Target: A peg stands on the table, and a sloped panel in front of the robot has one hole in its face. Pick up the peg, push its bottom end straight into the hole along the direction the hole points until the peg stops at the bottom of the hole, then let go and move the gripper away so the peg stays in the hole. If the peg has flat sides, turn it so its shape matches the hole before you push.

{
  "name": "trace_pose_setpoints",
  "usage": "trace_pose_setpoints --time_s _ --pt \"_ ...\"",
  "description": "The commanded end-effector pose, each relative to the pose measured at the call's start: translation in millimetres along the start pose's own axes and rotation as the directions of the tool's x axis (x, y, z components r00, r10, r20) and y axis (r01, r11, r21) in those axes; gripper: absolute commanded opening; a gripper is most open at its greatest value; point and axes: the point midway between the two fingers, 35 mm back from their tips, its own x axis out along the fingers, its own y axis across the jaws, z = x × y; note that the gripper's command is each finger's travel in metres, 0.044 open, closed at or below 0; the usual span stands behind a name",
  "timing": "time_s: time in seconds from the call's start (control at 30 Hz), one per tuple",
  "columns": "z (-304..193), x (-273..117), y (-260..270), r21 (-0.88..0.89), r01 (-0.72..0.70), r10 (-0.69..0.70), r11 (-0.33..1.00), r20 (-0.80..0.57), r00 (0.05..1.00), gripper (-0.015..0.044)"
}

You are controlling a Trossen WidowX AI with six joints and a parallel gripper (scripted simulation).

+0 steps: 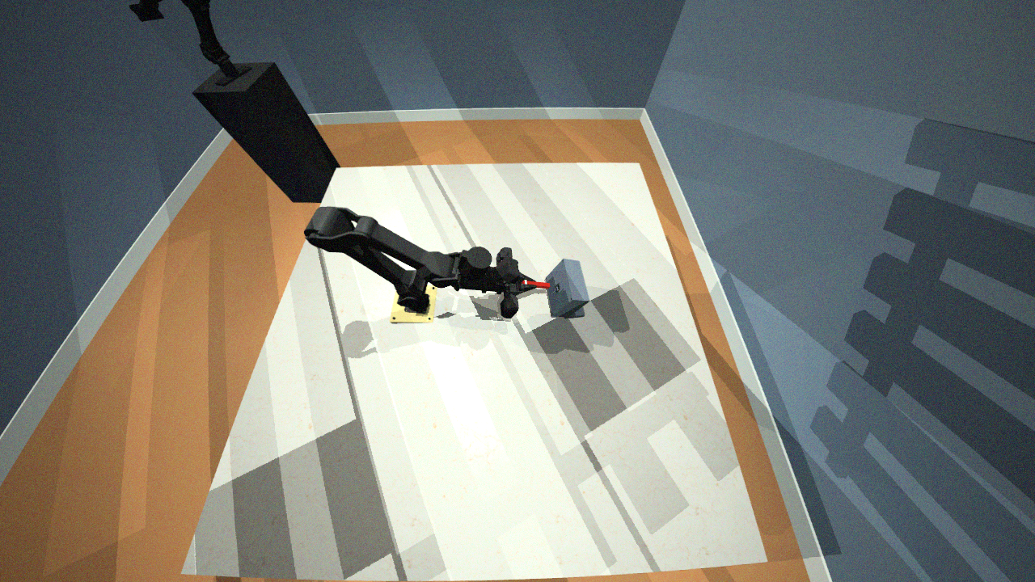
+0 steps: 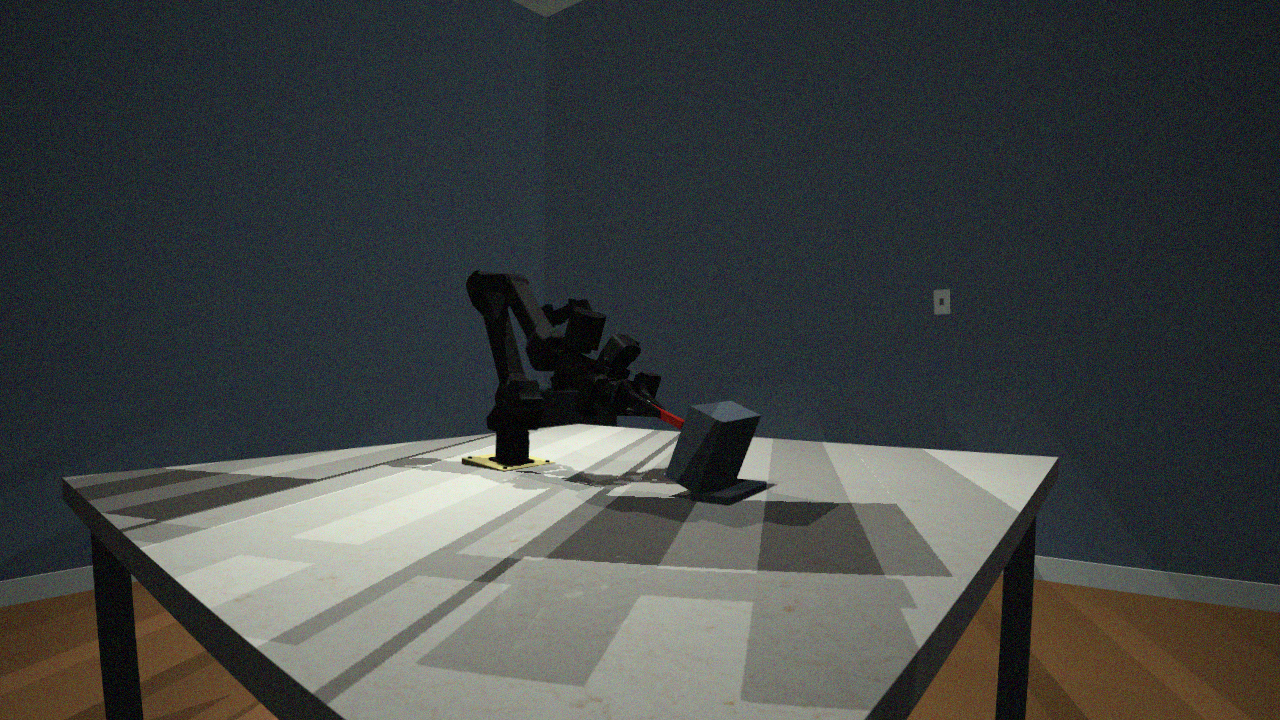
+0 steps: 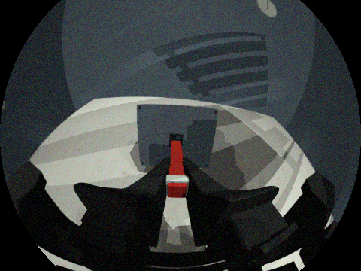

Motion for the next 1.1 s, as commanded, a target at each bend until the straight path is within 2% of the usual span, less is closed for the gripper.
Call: trace_pose_setpoints --time_s 0.0,0.7,1.07 --pt "-4 1 0 -0.003 0.003 -0.003 1.0 -0.007 1.0 0.0" --pt "-5 25 0 -0.004 0.003 -0.003 1.0 -0.004 1.0 0.0" --pt "-3 21 0 -0.006 0.0 0.0 1.0 0.001 1.0 0.0"
